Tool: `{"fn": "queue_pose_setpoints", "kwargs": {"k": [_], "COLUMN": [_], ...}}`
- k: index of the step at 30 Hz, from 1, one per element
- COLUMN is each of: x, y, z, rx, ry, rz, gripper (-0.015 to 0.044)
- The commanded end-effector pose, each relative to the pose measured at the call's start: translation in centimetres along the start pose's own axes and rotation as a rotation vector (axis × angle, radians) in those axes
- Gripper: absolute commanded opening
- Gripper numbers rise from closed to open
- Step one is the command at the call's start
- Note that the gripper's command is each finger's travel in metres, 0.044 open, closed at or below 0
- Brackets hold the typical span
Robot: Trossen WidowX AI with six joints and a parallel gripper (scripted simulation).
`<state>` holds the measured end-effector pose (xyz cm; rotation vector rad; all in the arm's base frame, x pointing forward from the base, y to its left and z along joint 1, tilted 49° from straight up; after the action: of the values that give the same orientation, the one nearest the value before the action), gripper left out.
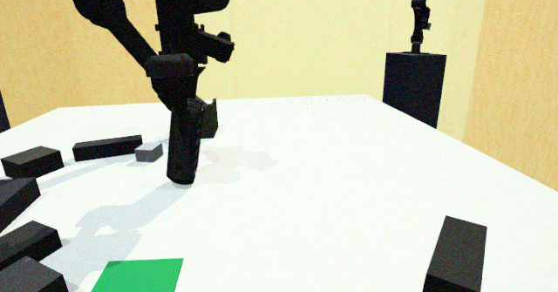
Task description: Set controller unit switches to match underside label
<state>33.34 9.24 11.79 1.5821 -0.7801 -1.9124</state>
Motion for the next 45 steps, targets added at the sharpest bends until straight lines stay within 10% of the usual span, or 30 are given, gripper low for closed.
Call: {"fn": "queue_pose_setpoints", "kwargs": {"k": [1,45], "x": [0.5,0.6], "y": [0.5,4.0], "z": [0.1,0.8], "rx": [-0.009,-0.01], "ry": [-0.008,-0.009], "rz": [0.02,0.022], "gripper": [0.0338,0.0338]}}
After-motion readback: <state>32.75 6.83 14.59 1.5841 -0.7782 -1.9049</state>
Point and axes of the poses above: the point midway between the two fingers, 35 mm back from their tips, its own x axis out along the fingers, its own z axis across the jaws, y = z × x, the point moved 9 cm from there along -x, back along the fingers, and after that the axes turned 12 degrees about -x, right-handed, at the moved point
